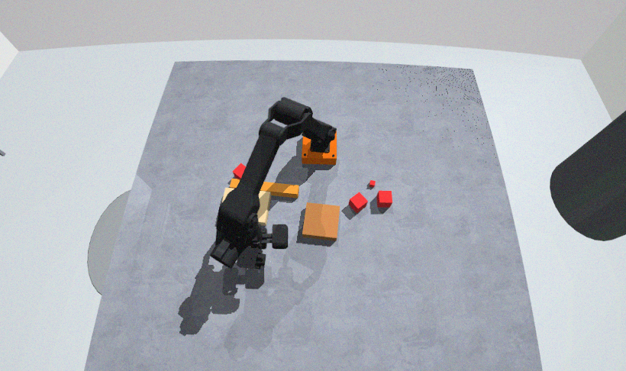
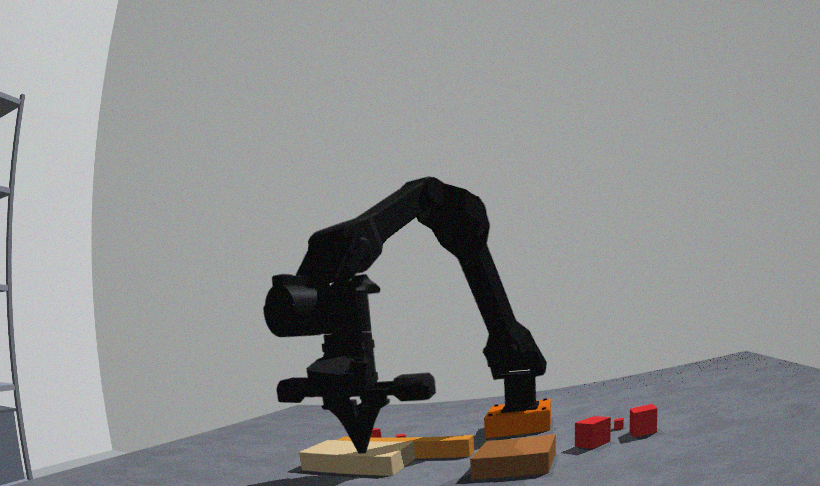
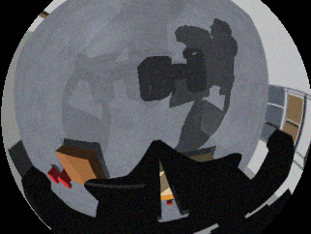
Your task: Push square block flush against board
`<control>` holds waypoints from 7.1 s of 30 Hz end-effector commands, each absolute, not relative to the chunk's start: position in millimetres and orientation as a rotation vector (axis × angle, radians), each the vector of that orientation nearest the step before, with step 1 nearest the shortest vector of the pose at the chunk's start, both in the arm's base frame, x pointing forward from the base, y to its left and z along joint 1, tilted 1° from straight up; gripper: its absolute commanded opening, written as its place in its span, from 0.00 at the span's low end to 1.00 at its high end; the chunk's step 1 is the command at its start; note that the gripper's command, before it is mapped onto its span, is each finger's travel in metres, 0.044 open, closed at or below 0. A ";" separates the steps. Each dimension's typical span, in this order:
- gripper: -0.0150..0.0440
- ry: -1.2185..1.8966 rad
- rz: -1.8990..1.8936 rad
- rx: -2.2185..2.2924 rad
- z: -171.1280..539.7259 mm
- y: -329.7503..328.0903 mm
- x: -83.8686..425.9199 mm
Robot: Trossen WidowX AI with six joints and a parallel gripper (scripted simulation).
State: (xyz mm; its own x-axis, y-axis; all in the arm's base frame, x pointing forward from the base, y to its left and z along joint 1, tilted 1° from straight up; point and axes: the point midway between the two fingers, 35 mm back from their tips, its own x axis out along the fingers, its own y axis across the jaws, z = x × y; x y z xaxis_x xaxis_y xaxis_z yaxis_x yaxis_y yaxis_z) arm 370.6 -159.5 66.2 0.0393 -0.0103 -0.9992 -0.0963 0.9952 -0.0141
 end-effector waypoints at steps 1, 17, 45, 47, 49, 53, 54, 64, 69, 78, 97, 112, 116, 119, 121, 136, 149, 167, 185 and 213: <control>0.25 1.529 0.039 -0.048 69.0 -97.0 372.7; 0.25 1.532 -0.033 0.046 38.3 15.5 350.8; 0.25 1.535 -0.033 0.046 10.1 17.2 321.9; 0.25 1.535 -0.033 0.046 9.9 17.4 318.9; 0.25 1.535 -0.033 0.046 9.7 17.5 315.9; 0.25 1.536 -0.033 0.046 9.2 17.8 309.8; 0.25 1.536 -0.033 0.046 9.1 17.8 308.3; 0.25 1.536 -0.033 0.046 8.9 18.0 305.6; 0.25 1.535 -0.033 0.046 9.7 17.8 313.7; 0.25 1.534 -0.033 0.046 10.8 17.3 328.4; 0.25 1.532 -0.033 0.046 11.6 16.0 358.2; 0.25 1.521 0.056 -0.044 66.0 25.0 348.2; 0.25 1.517 0.162 -0.153 66.5 34.5 339.9; 0.25 1.510 0.241 -0.235 66.8 41.3 333.6; 0.25 1.504 0.294 -0.290 66.9 45.7 329.2; 0.25 1.415 0.690 -0.696 66.5 74.7 294.7; 0.25 1.273 1.026 -1.041 64.1 94.2 262.8; 0.25 1.194 1.166 -1.183 7.2 101.5 250.3; 0.25 1.196 1.164 -1.185 7.1 77.9 256.8; 0.25 1.198 1.162 -1.188 6.7 34.0 263.1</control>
